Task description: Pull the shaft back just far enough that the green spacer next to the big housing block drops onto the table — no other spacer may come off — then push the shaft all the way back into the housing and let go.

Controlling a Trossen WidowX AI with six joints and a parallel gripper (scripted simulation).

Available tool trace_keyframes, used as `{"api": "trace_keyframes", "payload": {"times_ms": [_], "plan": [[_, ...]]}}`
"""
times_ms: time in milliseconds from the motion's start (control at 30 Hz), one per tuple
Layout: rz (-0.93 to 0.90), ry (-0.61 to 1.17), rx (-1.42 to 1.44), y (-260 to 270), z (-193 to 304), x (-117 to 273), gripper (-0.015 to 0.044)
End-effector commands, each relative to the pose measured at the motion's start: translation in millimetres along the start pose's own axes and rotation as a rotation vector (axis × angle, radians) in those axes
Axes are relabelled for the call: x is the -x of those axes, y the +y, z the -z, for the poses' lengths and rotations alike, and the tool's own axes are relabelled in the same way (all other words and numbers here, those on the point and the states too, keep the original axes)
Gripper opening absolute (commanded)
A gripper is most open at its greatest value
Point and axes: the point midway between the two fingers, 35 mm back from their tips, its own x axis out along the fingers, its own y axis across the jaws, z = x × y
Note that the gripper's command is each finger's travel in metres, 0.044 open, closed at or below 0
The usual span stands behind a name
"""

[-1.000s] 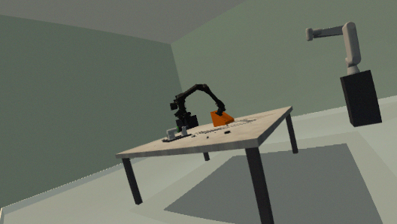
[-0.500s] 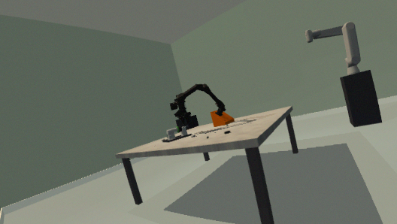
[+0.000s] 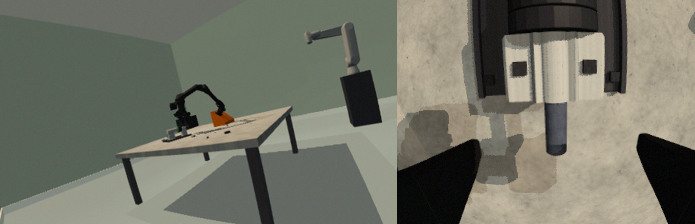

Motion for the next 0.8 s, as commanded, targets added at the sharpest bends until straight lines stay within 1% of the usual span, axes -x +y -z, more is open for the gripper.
{"api": "trace_keyframes", "payload": {"times_ms": [0, 367, 767], "plan": [[-0.004, 0.002, 0.0, 1.0, 0.0, -0.5, 0.044], [-0.004, 0.002, 0.0, 1.1, -0.1, -2.1, 0.044], [-0.004, 0.002, 0.0, 1.8, -0.6, -21.1, 0.044]]}}
